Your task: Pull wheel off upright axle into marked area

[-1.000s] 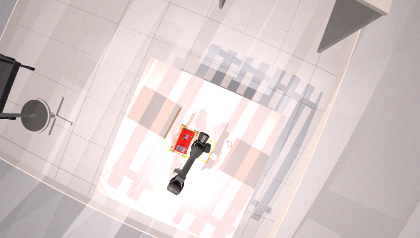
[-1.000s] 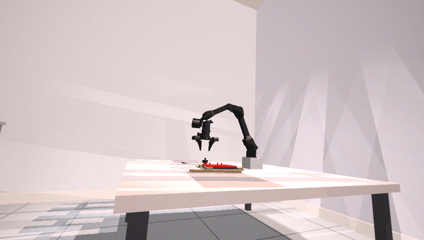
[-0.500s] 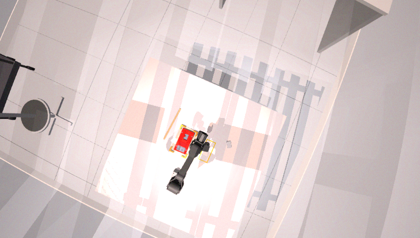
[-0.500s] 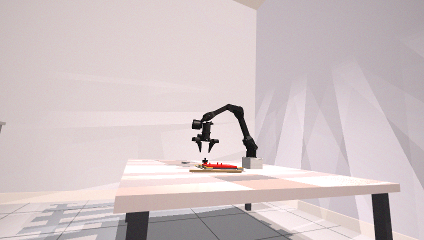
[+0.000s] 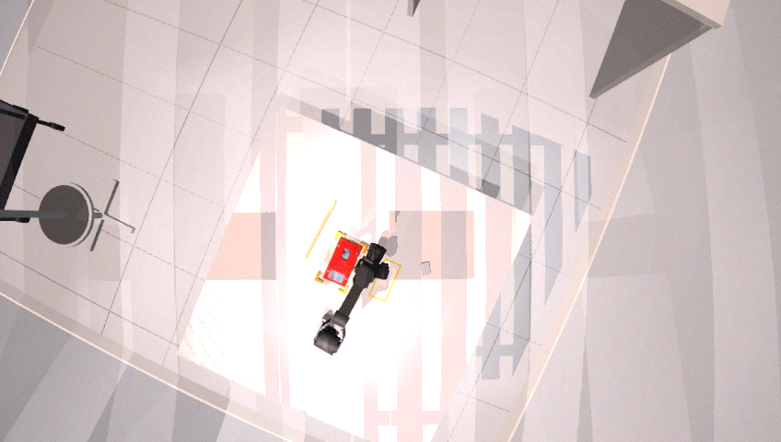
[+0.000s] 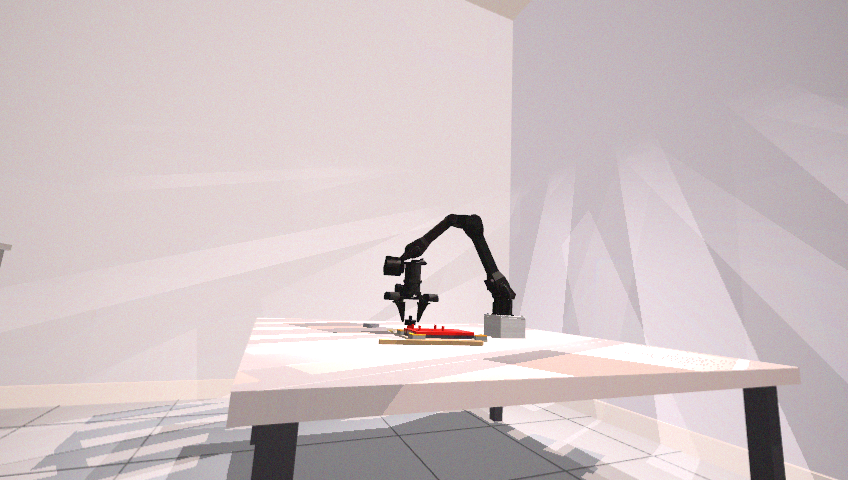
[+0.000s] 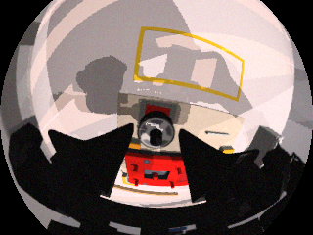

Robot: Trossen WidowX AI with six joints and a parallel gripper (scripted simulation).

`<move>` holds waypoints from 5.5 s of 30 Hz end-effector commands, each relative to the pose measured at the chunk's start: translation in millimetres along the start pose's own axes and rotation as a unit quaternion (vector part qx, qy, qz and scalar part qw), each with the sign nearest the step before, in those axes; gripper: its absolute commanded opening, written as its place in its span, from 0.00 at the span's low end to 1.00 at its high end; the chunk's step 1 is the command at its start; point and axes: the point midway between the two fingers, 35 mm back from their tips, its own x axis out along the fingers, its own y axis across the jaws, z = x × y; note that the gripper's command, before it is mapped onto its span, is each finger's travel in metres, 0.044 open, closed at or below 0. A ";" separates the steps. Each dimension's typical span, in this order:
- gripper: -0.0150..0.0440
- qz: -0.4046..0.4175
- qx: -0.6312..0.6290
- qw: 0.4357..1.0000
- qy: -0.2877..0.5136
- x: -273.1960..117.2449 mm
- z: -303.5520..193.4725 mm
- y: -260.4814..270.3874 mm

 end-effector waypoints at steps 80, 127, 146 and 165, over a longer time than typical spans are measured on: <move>0.25 0.002 0.002 1.000 0.001 -22.8 0.1 0.3; 0.25 0.003 0.003 1.000 0.001 -50.1 0.3 0.1; 0.25 0.001 0.001 1.000 -0.001 -65.6 38.6 -19.6; 0.25 0.001 0.003 1.000 -0.002 -70.6 94.2 -57.0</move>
